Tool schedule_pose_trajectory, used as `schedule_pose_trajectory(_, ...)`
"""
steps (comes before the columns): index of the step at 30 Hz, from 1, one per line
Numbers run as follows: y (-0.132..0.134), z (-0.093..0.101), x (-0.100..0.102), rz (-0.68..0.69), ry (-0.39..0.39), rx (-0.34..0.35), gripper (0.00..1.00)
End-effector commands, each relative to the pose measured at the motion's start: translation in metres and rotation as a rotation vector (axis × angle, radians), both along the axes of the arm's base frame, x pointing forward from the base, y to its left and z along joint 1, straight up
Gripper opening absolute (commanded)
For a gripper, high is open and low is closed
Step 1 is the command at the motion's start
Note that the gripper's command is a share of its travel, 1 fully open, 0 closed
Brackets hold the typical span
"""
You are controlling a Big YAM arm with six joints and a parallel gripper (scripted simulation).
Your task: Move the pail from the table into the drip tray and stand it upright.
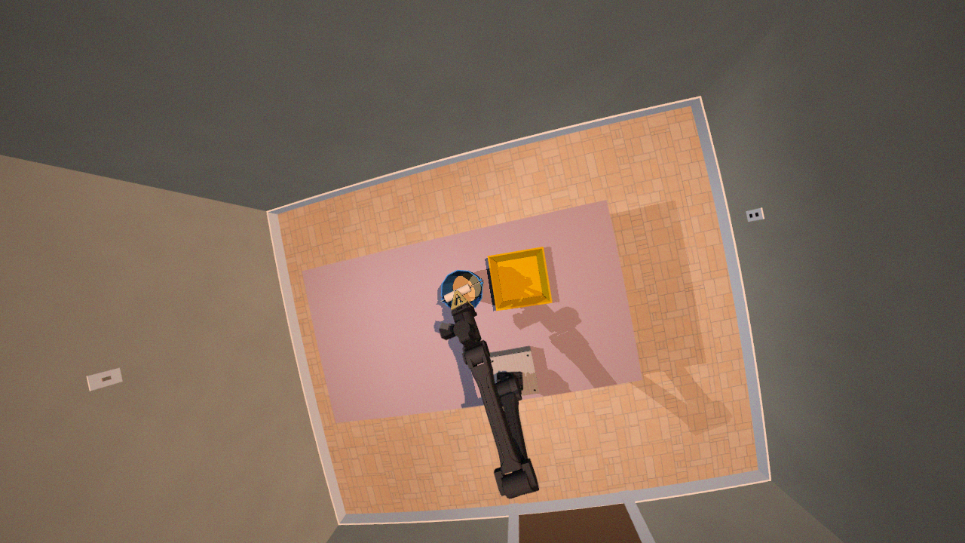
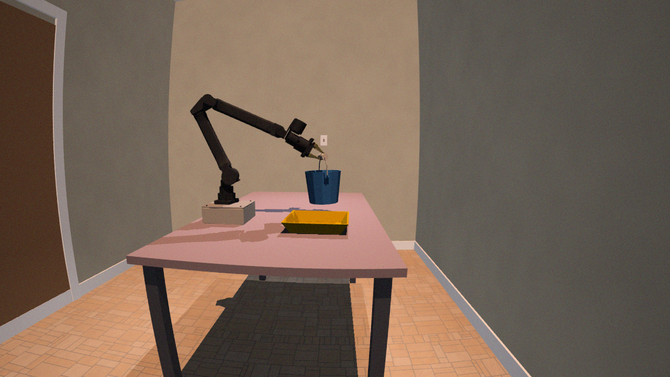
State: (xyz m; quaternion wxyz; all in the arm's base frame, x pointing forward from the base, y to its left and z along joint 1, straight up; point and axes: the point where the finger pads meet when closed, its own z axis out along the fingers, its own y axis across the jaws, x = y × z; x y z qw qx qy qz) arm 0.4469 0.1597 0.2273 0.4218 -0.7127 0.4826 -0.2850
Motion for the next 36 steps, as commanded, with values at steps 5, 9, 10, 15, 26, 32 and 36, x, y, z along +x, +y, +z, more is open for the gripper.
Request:
schedule_pose_trajectory(5,-0.015,0.072,0.019,-0.030,-0.184,0.061,0.21)
schedule_pose_trajectory(9,-0.023,0.072,0.022,-0.046,-0.184,0.059,0.21)
schedule_pose_trajectory(10,-0.025,0.072,0.022,-0.050,-0.184,0.059,0.21)
schedule_pose_trajectory(15,-0.031,0.072,0.024,-0.060,-0.184,0.058,0.21)
schedule_pose_trajectory(26,-0.054,0.072,0.029,-0.106,-0.183,0.054,0.21)
schedule_pose_trajectory(32,-0.061,0.071,0.031,-0.121,-0.183,0.053,0.21)
schedule_pose_trajectory(36,-0.069,0.071,0.032,-0.137,-0.182,0.052,0.21)
